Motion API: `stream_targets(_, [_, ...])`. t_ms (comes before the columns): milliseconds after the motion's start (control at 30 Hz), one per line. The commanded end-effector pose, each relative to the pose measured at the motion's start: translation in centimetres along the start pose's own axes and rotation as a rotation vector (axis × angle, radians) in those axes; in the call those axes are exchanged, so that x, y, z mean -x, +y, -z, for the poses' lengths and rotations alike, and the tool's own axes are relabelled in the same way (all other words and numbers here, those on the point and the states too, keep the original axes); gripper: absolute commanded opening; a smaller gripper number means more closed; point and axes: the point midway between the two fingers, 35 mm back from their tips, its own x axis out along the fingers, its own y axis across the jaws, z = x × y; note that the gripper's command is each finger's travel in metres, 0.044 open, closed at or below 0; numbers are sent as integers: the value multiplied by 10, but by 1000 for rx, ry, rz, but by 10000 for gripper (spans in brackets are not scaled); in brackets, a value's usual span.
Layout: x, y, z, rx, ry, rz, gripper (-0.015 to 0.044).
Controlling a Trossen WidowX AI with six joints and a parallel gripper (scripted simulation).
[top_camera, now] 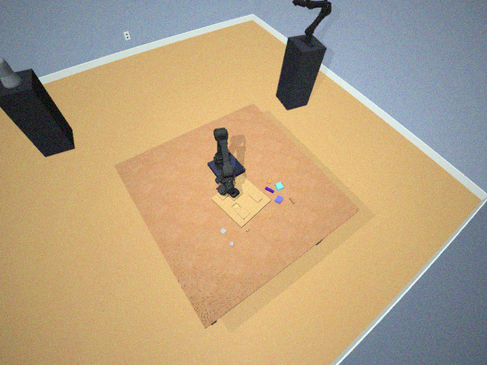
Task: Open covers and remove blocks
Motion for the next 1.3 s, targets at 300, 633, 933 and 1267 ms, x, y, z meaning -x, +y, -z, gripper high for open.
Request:
stream_targets(300, [1,1,-15,2,-11,-4,0])
stream_targets(633, [1,0,-25,2,-12,-4,0])
stream_targets(933, [4,-1,-30,2,-12,-4,0])
stream_targets(1267, [16,0,-32,2,-12,-4,0])
